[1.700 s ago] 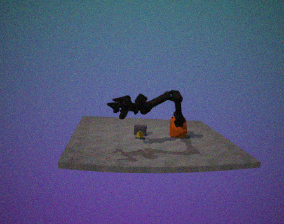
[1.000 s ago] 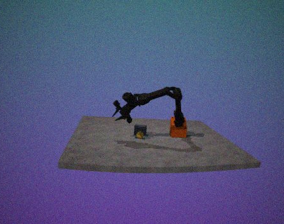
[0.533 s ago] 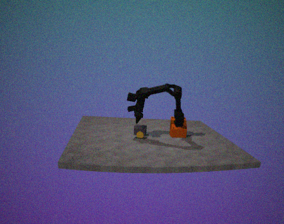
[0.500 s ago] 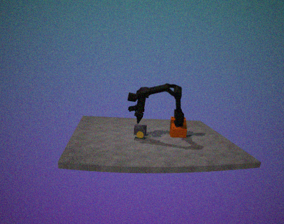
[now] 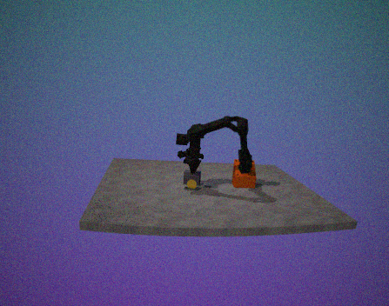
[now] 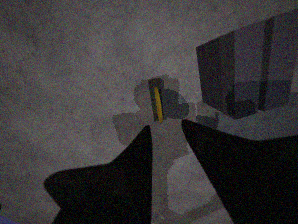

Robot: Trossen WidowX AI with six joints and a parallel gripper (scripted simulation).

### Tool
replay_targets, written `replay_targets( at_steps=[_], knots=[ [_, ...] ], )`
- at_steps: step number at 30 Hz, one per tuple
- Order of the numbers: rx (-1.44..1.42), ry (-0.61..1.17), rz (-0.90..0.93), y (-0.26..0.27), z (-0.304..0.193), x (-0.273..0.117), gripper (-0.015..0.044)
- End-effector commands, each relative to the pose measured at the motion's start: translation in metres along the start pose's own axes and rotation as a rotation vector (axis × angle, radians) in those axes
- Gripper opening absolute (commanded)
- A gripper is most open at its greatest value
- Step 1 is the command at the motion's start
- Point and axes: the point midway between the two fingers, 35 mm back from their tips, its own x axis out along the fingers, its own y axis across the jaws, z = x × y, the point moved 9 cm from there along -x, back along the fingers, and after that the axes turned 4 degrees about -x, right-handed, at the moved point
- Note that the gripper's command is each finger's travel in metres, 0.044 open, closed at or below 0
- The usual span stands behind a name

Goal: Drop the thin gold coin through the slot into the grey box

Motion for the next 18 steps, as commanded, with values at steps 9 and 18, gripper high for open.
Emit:
replay_targets(
  at_steps=[9,18],
  knots=[
    [0.01,-0.001,0.006,-0.001,0.001,0.022,0.0161],
    [0.009,-0.001,0.006,-0.001,0.003,0.037,0.0161]
  ],
)
